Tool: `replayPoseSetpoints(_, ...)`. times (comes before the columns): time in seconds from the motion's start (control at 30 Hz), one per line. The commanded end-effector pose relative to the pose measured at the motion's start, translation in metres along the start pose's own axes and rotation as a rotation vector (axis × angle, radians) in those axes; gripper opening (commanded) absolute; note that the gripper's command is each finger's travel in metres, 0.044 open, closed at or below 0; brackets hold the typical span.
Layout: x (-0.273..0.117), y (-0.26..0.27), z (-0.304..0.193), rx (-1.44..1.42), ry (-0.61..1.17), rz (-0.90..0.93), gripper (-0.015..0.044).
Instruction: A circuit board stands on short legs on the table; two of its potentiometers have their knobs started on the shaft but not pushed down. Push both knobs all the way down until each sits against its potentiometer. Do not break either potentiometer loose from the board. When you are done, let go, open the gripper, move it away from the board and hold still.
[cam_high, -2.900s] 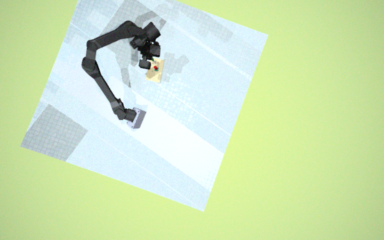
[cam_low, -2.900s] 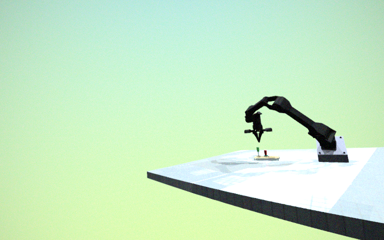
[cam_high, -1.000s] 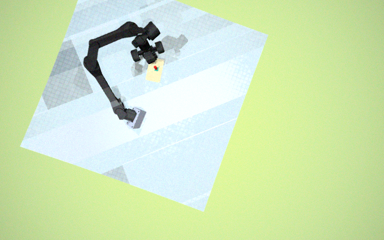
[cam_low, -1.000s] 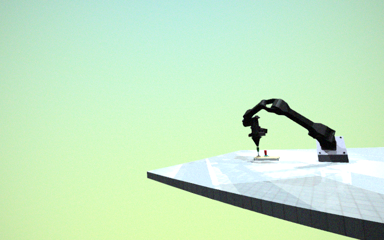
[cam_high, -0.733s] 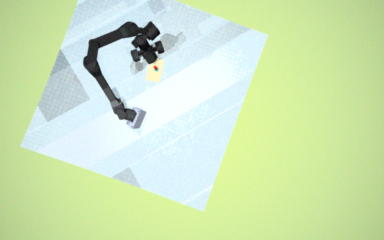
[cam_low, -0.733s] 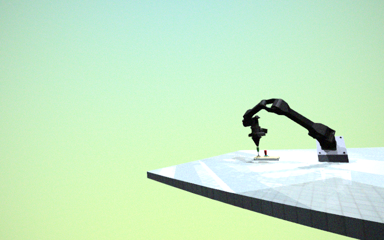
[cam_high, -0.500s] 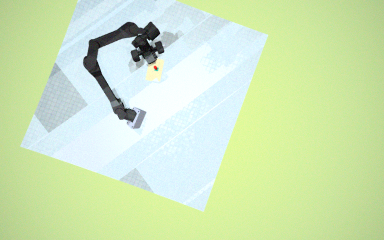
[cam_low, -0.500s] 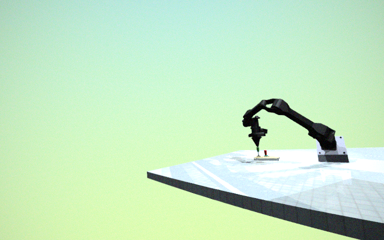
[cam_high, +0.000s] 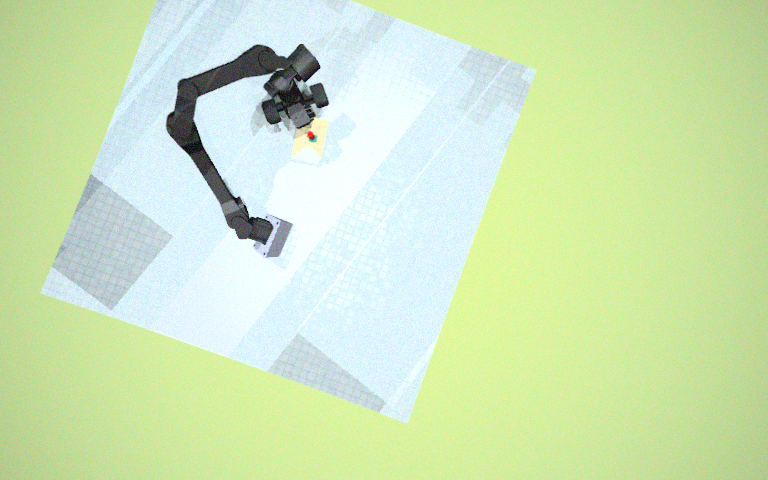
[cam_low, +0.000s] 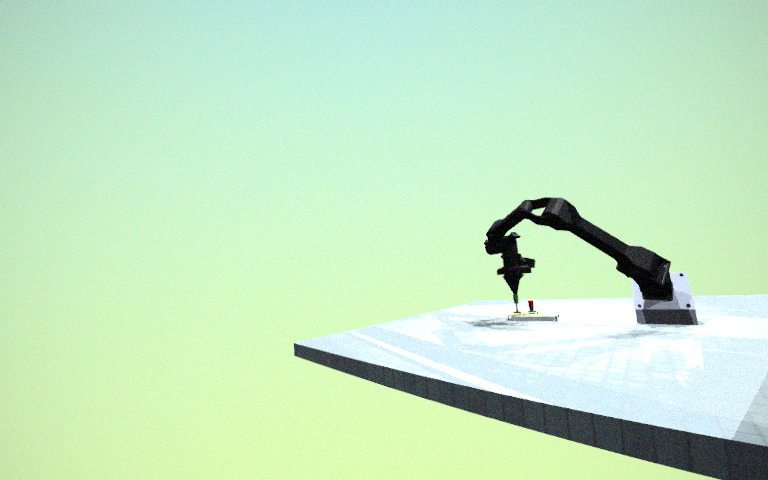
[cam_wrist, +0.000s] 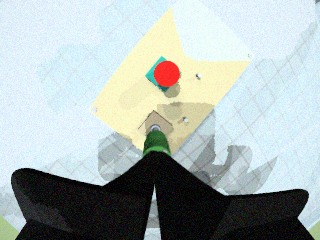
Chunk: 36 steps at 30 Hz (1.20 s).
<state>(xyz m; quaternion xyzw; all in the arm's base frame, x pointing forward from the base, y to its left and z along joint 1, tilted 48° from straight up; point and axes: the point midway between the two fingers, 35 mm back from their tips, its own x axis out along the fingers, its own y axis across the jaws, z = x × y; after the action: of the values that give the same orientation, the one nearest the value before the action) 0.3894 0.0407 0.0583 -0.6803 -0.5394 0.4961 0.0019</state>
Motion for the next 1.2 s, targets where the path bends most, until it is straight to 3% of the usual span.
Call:
replayPoseSetpoints(0.0,0.000,0.000,-0.001,0.003,0.005,-0.001,0.0000)
replayPoseSetpoints(1.17,0.015,-0.001,-0.001,0.003,0.006,-0.001,0.0000)
